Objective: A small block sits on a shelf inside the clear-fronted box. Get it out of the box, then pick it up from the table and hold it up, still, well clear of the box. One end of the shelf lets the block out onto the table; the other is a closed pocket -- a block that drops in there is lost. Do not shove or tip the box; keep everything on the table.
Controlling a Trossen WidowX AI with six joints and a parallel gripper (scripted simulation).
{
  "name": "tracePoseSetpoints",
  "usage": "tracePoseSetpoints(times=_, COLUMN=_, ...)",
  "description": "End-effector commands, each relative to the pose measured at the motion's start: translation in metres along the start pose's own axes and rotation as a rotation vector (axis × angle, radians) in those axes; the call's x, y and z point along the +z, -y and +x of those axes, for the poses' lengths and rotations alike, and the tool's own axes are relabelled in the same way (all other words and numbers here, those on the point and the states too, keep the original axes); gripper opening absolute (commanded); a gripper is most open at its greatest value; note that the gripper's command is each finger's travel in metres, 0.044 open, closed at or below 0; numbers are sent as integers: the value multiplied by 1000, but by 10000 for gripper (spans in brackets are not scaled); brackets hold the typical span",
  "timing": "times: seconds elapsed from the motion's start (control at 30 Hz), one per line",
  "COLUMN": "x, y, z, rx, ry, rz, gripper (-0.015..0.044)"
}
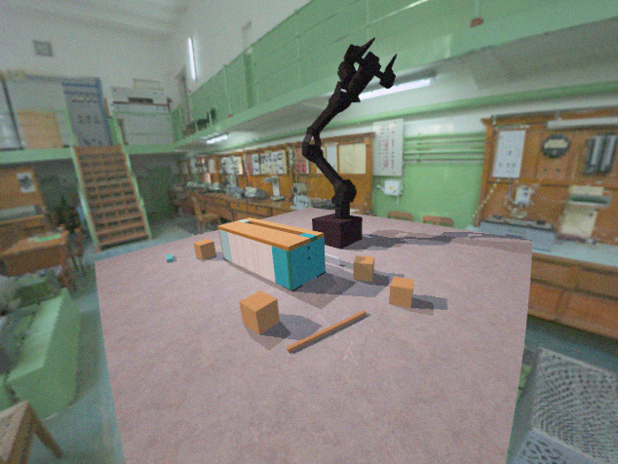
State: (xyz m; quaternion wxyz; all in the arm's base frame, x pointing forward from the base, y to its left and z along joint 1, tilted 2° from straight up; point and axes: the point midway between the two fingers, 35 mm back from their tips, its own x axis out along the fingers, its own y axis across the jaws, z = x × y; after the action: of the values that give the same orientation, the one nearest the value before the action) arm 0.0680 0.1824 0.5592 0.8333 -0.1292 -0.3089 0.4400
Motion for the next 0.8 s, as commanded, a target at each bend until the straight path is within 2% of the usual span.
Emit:
tracePoseSetpoints(times=0.0, x=-39, y=-11, z=27, rx=5, ry=-153, rz=24, gripper=400)
tracePoseSetpoints(times=0.17, x=-110, y=-10, z=52, rx=-27, ry=-394, rz=90, gripper=400)
tracePoseSetpoints(times=0.33, x=-186, y=8, z=59, rx=-108, ry=-632, rz=193, gripper=400)
tracePoseSetpoints(times=0.47, x=-244, y=32, z=48, rx=-201, ry=-808, rz=279, gripper=400)
tracePoseSetpoints(times=0.77, x=-340, y=76, z=1, rx=-418, ry=-1096, rz=506, gripper=400)
